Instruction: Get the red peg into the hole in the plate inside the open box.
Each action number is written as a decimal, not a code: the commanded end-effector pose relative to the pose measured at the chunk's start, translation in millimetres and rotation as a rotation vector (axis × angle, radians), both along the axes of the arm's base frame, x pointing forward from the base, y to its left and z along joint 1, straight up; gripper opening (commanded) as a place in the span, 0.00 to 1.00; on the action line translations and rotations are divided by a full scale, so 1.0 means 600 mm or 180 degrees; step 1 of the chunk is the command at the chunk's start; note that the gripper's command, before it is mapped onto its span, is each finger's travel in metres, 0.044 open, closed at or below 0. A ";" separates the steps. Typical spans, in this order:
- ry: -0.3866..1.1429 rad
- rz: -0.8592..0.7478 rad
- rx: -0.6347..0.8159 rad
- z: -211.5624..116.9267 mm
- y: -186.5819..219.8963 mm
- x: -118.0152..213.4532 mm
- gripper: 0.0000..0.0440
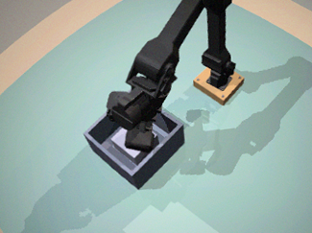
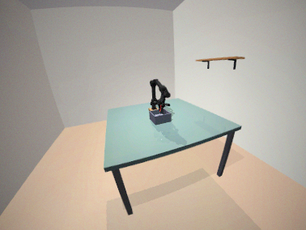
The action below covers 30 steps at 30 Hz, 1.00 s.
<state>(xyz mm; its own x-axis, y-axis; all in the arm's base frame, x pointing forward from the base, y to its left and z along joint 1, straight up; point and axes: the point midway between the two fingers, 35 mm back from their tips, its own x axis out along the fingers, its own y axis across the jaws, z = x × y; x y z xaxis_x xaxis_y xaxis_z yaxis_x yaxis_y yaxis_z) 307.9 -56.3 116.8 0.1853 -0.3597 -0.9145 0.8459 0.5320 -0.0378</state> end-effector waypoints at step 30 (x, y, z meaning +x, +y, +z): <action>0.0287 0.0749 0.0373 -0.050 -0.049 0.057 0.40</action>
<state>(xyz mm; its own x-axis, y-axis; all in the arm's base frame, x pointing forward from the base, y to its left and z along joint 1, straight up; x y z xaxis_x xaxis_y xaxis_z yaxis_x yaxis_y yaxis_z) 316.7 -82.8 77.0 0.0973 -0.2162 -0.9715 0.6987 0.7100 -0.0880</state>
